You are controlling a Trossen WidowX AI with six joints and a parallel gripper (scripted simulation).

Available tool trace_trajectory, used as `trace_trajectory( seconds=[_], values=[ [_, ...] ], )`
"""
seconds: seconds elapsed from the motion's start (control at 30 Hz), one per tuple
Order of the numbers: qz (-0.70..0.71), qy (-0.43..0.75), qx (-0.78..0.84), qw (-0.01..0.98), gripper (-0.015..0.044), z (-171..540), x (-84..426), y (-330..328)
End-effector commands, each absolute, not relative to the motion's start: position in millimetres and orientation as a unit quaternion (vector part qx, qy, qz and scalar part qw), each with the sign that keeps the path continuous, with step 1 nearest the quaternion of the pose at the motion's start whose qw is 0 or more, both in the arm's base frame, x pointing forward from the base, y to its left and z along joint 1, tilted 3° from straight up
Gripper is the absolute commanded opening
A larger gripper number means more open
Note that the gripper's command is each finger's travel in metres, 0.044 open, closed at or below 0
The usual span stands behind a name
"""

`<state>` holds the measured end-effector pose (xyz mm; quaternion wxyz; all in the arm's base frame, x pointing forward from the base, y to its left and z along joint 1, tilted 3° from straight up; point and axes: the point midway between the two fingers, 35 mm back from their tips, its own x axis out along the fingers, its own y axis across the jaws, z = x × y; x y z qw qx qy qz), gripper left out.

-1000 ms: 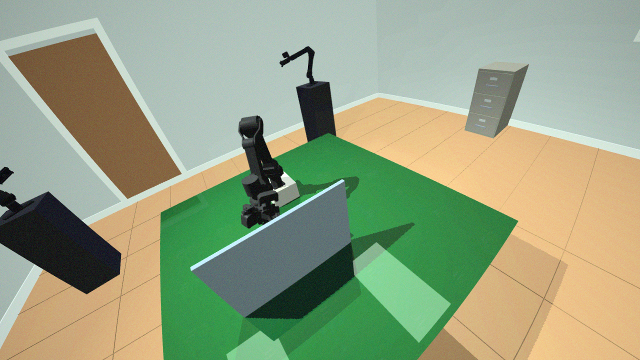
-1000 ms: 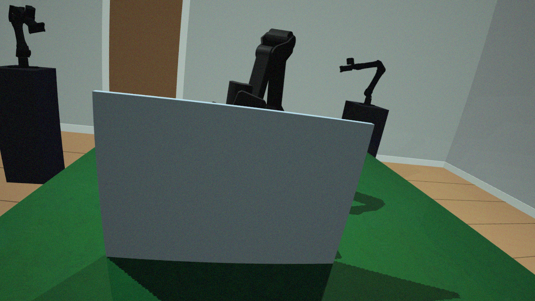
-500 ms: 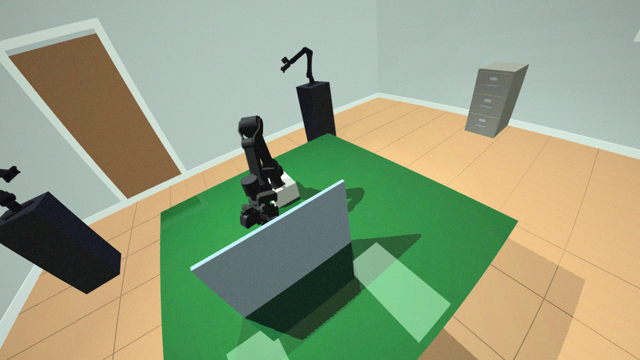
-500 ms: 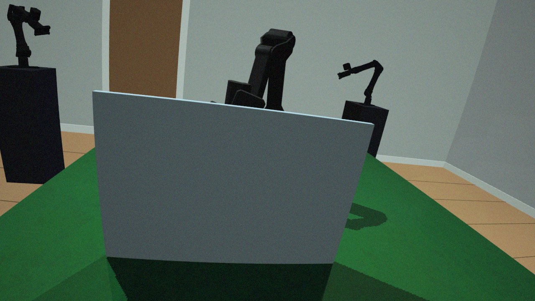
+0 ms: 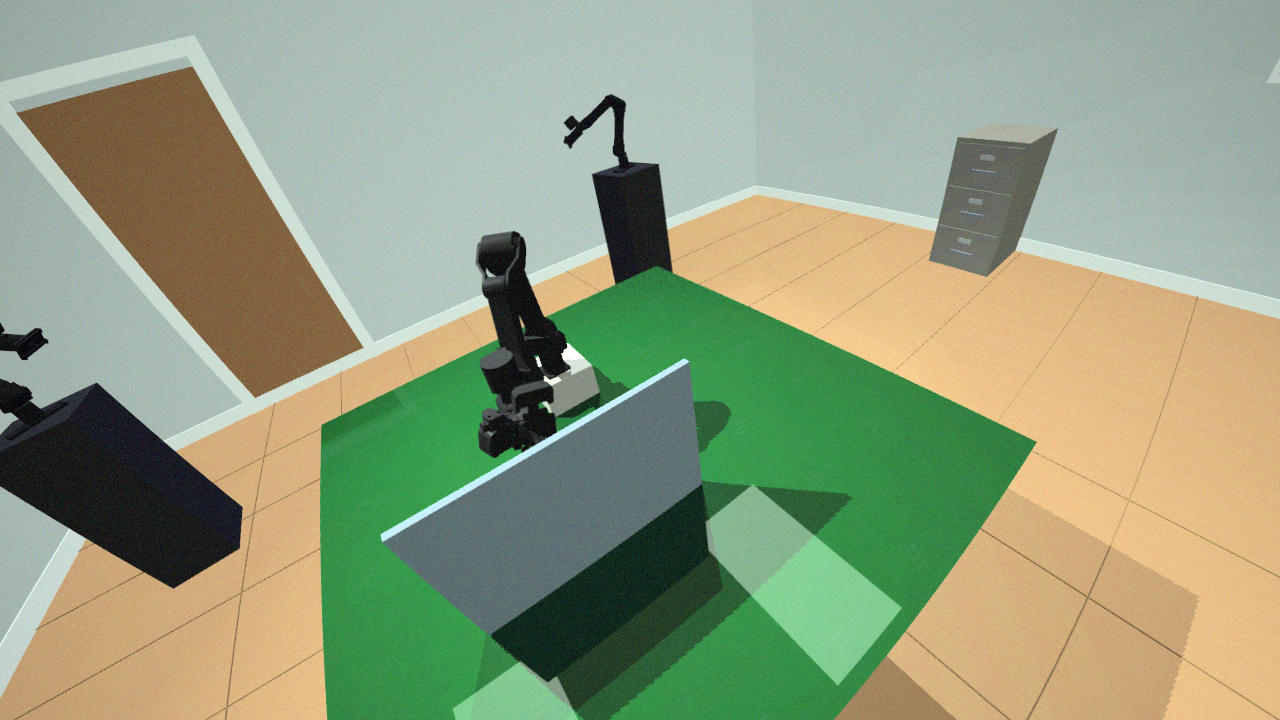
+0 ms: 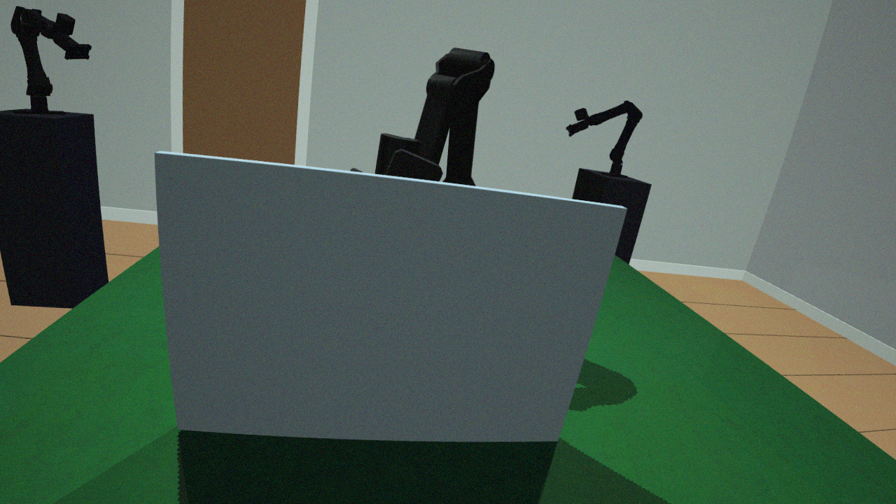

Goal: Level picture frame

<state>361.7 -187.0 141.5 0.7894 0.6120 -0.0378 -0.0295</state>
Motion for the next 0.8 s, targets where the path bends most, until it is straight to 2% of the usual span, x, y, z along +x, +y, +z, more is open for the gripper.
trace_trajectory(
  seconds=[0.0,0.77],
  values=[
    [-0.026,-0.041,0.607,0.793,0.0000,143.0,362.4,-187.7],
    [-0.026,-0.041,0.607,0.793,0.0000,135.7,362.4,-189.7]
  ],
)
